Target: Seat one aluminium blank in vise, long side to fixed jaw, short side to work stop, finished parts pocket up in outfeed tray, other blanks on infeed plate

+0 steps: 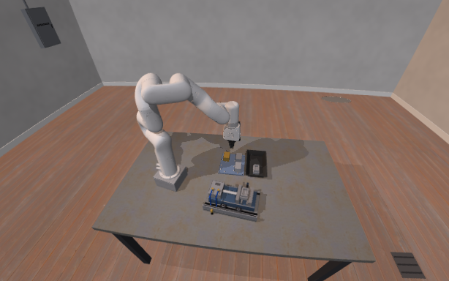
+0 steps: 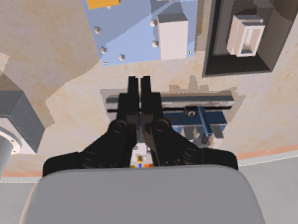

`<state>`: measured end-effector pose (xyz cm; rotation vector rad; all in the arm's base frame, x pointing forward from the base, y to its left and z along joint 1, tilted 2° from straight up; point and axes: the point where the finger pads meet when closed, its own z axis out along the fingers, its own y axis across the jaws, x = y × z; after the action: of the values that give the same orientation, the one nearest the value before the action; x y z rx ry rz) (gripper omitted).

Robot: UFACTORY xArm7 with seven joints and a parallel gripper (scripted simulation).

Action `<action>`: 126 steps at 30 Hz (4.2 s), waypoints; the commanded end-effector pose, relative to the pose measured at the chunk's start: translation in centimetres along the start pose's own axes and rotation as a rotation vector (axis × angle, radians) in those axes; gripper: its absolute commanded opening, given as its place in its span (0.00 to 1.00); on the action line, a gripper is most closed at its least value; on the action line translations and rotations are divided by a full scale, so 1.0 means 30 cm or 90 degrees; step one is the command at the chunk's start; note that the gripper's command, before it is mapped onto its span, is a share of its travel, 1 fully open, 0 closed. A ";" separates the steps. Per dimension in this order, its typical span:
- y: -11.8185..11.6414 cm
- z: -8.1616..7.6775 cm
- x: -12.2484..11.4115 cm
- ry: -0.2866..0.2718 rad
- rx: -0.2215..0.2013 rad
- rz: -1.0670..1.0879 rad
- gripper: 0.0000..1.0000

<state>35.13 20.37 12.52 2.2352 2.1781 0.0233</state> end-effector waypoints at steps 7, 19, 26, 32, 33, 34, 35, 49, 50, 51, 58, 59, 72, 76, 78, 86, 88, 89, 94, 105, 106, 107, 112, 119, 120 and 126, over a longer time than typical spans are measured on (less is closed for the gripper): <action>0.004 -0.005 0.003 0.002 -0.002 0.000 0.00; 0.004 -0.005 0.003 0.002 -0.002 0.000 0.00; 0.004 0.000 0.003 0.002 -0.002 0.000 0.00; 0.004 0.015 0.003 0.002 -0.002 0.000 0.00; 0.004 0.020 0.003 0.002 -0.002 0.000 0.00; 0.004 0.025 0.003 0.002 -0.002 0.000 0.00; 0.005 0.031 0.003 0.002 -0.002 0.000 0.00; 0.006 0.113 0.004 0.002 -0.002 0.000 0.00; 0.007 0.120 0.004 0.002 -0.002 0.000 0.00; 0.007 0.126 0.004 0.002 -0.002 0.000 0.00; 0.008 0.169 0.004 0.002 -0.002 0.000 0.00; 0.008 0.175 0.004 0.002 -0.002 0.000 0.00; 0.009 0.218 0.005 0.002 -0.002 0.000 0.00; 0.009 0.225 0.005 0.002 -0.002 0.000 0.00; 0.009 0.225 0.005 0.002 -0.002 0.000 0.00; 0.009 0.229 0.005 0.002 -0.002 0.000 0.00; 0.009 0.229 0.005 0.002 -0.002 0.000 0.00; 0.009 0.229 0.005 0.002 -0.002 0.000 0.00; 0.009 0.229 0.005 0.002 -0.002 0.000 0.00; 0.009 0.229 0.005 0.002 -0.002 0.000 0.00; 0.009 0.229 0.005 0.002 -0.002 0.000 0.00; 0.009 0.229 0.005 0.002 -0.002 0.000 0.00; 0.009 0.229 0.005 0.002 -0.002 0.000 0.00; 0.009 0.229 0.005 0.002 -0.002 0.000 0.00; 0.009 0.229 0.005 0.002 -0.002 0.000 0.00; 0.009 0.225 0.005 0.002 -0.002 0.000 0.00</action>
<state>35.45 20.40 5.56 2.2351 2.1781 0.0233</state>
